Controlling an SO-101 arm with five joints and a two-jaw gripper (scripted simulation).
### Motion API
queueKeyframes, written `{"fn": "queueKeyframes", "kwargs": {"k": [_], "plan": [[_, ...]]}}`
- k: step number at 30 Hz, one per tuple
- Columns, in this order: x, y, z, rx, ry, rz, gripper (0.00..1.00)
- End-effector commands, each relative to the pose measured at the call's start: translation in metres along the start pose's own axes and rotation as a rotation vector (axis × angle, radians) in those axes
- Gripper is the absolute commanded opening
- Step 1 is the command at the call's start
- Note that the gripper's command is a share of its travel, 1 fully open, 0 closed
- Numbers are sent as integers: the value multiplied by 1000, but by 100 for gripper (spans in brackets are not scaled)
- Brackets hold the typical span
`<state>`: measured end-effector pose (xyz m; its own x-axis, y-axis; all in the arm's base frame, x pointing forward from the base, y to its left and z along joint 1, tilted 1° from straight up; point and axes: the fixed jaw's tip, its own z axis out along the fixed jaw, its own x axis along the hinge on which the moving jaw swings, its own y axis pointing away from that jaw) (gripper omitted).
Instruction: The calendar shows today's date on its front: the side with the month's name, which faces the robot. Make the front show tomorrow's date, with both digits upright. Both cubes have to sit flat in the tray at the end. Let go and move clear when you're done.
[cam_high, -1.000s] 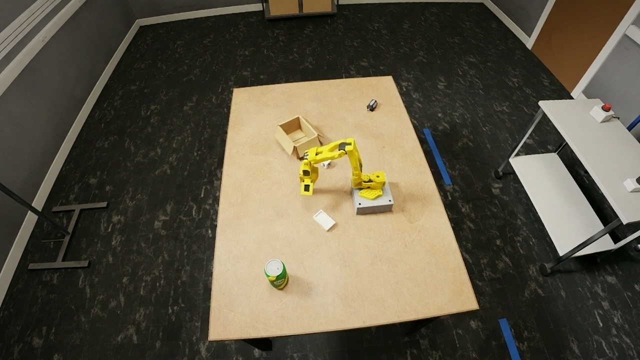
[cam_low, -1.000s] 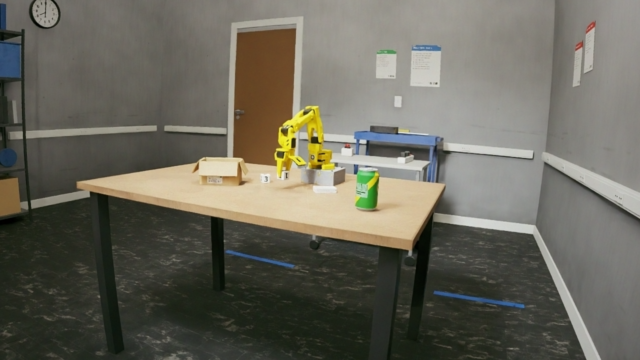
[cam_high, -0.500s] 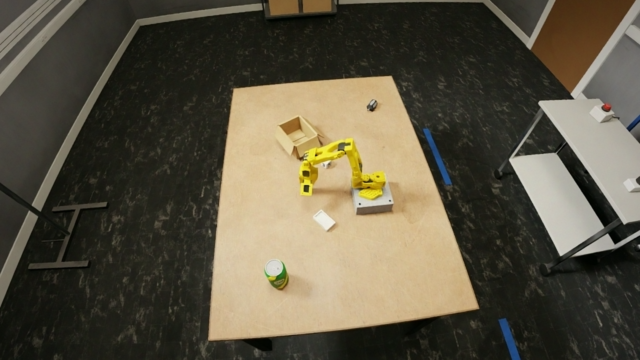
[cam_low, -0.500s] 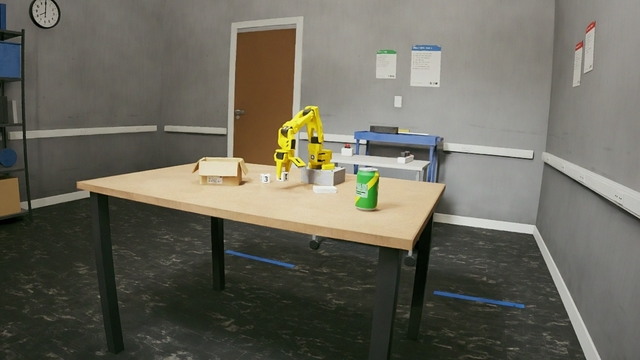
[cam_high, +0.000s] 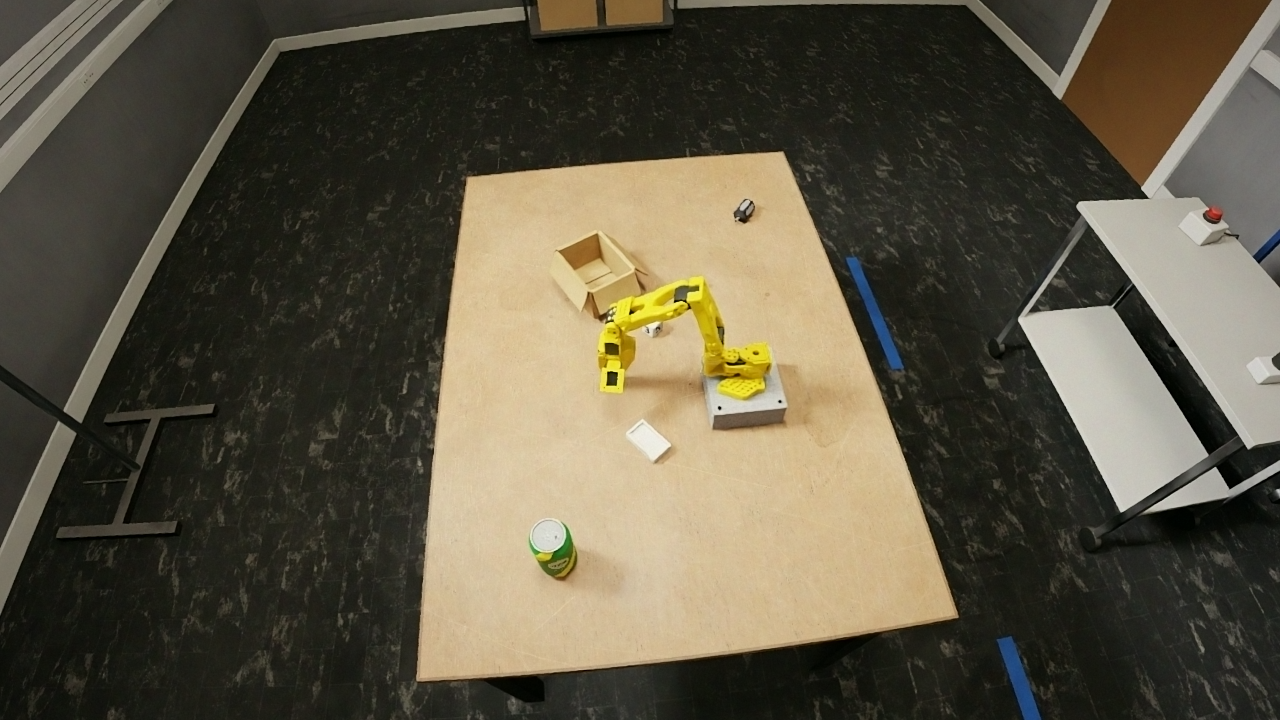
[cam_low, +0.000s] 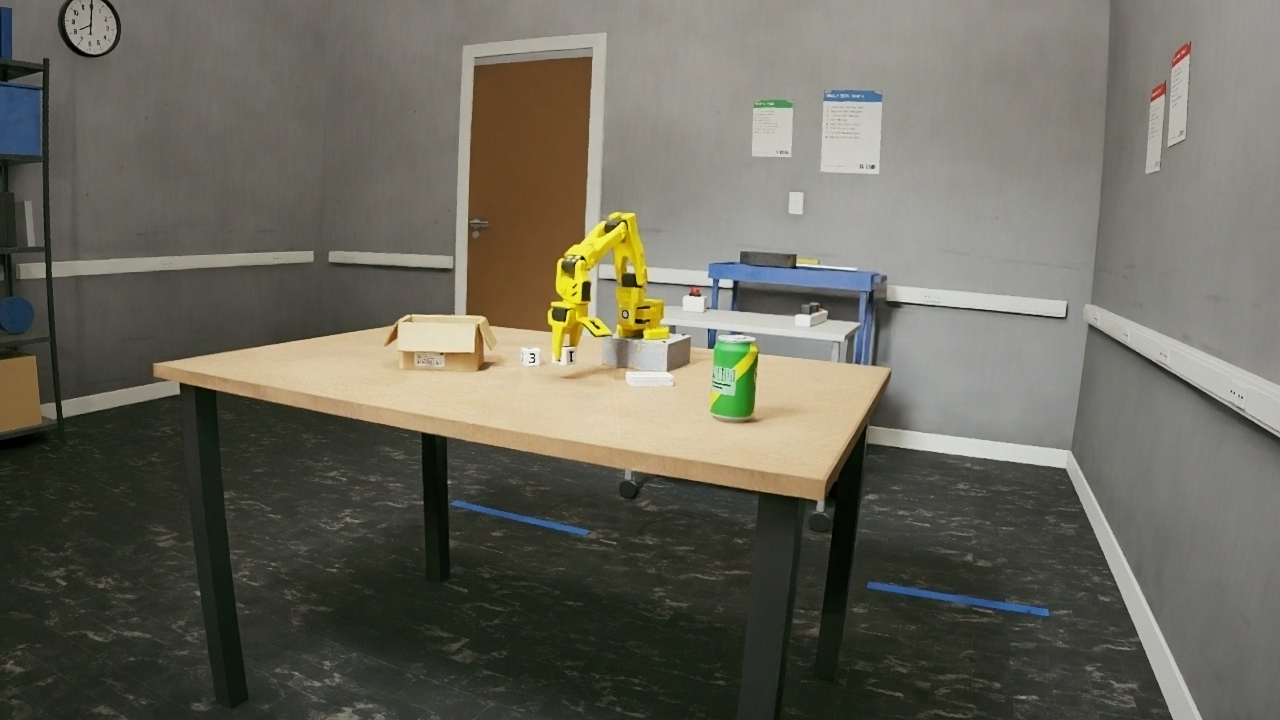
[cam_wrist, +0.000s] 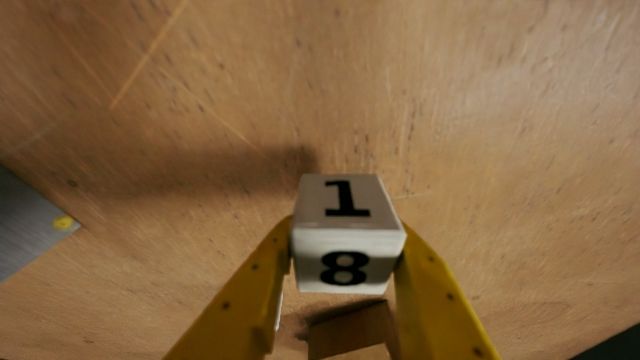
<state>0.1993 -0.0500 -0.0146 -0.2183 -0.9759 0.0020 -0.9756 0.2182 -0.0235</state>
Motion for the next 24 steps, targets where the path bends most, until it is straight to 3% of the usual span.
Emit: {"fn": "queueKeyframes", "kwargs": {"k": [1,24], "plan": [[2,6,5,-27,-2,9,0],[2,6,14,-27,-2,9,0]]}}
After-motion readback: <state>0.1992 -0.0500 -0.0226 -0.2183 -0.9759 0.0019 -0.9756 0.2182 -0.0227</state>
